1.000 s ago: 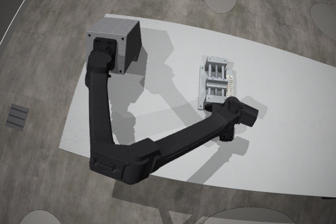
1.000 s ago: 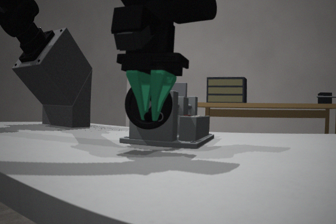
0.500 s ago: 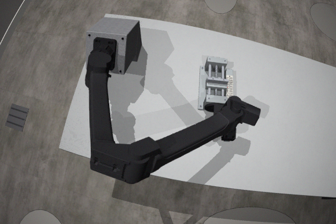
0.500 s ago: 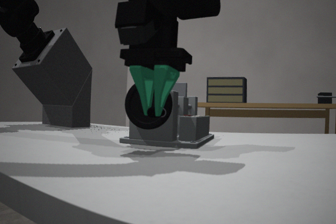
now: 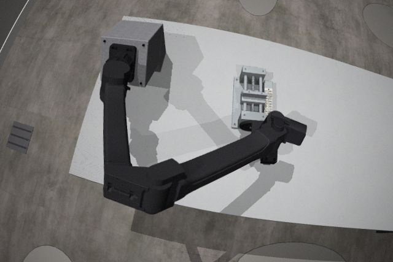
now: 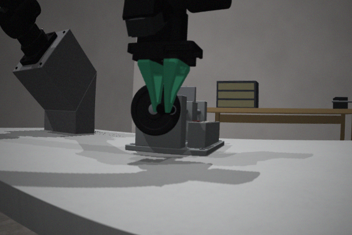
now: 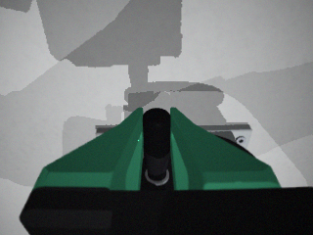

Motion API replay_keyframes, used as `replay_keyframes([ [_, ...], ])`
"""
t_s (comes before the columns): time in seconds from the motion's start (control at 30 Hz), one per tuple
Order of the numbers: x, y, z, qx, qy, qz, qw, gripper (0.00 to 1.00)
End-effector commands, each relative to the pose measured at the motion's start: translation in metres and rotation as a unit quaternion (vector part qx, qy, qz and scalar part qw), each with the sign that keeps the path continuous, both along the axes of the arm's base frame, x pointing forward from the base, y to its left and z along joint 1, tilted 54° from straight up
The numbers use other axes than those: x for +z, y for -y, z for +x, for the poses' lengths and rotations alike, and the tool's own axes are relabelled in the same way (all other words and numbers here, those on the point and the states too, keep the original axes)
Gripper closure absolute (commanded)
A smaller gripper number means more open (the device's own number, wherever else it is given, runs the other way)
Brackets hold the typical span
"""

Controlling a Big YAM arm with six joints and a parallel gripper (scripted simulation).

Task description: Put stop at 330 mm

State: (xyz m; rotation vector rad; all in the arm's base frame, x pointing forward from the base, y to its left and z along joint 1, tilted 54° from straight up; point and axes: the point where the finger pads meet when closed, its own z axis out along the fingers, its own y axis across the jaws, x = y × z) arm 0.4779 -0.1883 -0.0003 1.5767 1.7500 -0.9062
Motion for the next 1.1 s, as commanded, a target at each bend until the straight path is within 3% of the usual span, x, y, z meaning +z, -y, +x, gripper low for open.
replay_keyframes([
  [0.0, 0.017, -0.027, 0.028, 0.024, 0.032, 0.003, 0.999, 0.94],
  [0.17, 0.025, -0.031, 0.024, 0.024, 0.032, 0.003, 0.999, 0.94],
  [0.37, 0.021, -0.037, 0.006, 0.023, 0.018, 0.004, 1.0, 0.94],
  [0.6, 0.026, -0.039, 0.009, 0.023, 0.026, 0.003, 0.999, 0.94],
  [1.07, 0.022, -0.035, -0.005, 0.028, 0.018, 0.003, 0.999, 0.94],
])
